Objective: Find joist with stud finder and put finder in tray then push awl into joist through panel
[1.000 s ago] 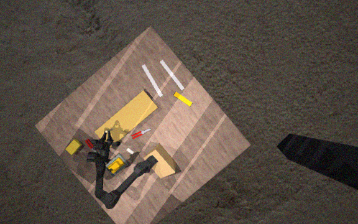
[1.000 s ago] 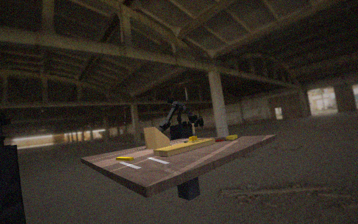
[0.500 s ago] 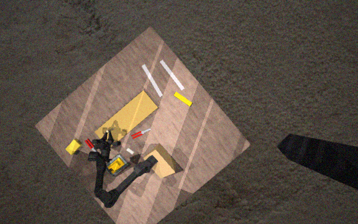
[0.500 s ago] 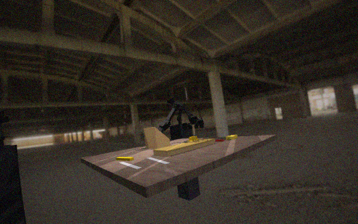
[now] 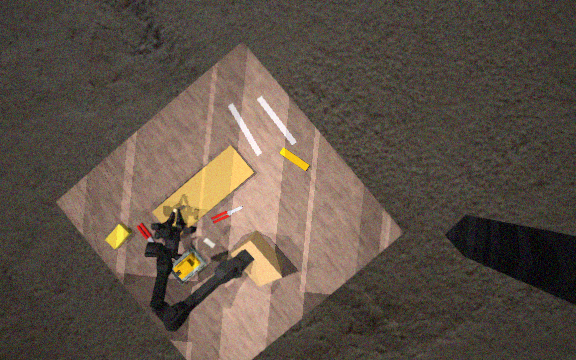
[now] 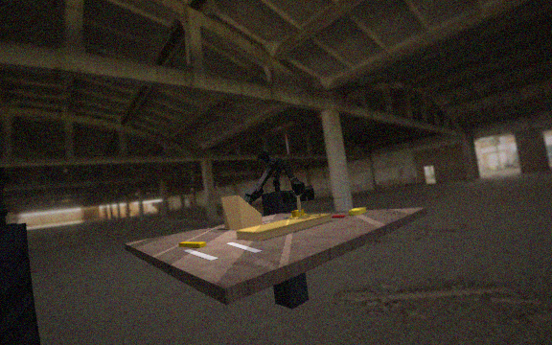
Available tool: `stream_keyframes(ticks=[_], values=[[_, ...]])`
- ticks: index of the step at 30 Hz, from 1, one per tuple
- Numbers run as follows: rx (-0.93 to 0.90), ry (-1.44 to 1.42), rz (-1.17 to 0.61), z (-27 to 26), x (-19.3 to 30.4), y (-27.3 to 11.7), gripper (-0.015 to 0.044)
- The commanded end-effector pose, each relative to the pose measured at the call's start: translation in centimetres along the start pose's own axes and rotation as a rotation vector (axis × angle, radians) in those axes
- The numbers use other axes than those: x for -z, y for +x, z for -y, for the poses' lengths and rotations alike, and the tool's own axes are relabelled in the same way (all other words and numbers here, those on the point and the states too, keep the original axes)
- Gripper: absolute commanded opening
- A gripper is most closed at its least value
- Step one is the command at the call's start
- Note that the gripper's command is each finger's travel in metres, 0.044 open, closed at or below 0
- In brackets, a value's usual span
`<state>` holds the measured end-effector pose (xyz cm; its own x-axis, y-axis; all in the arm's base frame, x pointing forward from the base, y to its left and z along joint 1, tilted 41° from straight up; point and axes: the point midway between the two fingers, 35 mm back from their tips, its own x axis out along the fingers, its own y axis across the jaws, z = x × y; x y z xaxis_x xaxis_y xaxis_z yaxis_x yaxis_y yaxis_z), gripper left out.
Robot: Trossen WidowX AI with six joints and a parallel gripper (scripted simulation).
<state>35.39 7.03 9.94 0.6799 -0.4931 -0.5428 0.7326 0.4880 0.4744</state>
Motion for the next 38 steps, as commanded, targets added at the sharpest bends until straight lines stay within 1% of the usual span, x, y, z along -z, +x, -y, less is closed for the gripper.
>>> stream_keyframes(ticks=[1, 9, 38], values=[[-0.002, 0.01, 0.01, -0.1, 0.5, 0.1, 0.0], [-0.003, 0.01, 0.01, -0.1, 1.7, 0.2, 0.0], [0.001, 0.002, 0.006, 0.1, 1.6, 0.2, 0.0]])
